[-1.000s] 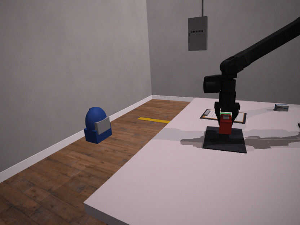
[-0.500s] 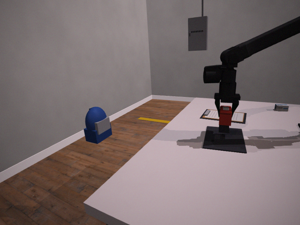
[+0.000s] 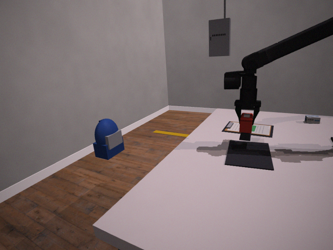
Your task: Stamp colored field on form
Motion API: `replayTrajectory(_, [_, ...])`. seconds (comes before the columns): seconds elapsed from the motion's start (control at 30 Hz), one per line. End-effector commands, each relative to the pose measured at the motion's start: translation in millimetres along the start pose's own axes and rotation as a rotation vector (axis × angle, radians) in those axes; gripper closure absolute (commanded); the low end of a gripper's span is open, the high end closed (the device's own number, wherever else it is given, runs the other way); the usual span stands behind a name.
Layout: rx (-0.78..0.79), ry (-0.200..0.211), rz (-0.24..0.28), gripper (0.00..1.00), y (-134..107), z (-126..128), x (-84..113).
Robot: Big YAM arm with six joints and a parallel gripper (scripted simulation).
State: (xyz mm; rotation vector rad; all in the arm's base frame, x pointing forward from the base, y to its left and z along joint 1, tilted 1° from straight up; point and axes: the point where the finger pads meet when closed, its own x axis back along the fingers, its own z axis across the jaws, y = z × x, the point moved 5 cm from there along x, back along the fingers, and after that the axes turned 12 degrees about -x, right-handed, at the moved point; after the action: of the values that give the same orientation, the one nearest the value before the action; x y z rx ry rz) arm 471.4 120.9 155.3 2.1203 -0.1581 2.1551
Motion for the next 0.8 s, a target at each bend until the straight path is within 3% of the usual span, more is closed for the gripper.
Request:
replayTrajectory(0.0, [-0.023,0.035,0.009,0.70,82.0,39.9,19.5])
replayTrajectory(0.03, [-0.023,0.028,0.008,0.70,81.9,40.2,16.0])
replayTrajectory(0.07, [-0.037,0.036,0.008,0.70,110.6,47.2,19.4])
replayTrajectory(0.13, [-0.037,0.036,0.008,0.70,110.6,47.2,19.4])
replayTrajectory(0.23, [-0.073,0.055,0.003,0.70,187.8,55.7,27.9])
replayTrajectory(0.33, [-0.093,0.055,-0.002,0.70,231.3,54.2,28.2])
replayTrajectory(0.43, [-0.097,0.051,-0.002,0.70,239.7,53.7,26.0])
replayTrajectory(0.47, [-0.074,0.051,-0.001,0.70,228.4,54.7,26.1])
replayTrajectory(0.7, [-0.074,0.051,-0.002,0.70,228.5,54.7,26.1])
replayTrajectory(0.77, [-0.097,0.048,-0.007,0.70,240.4,53.9,25.0])
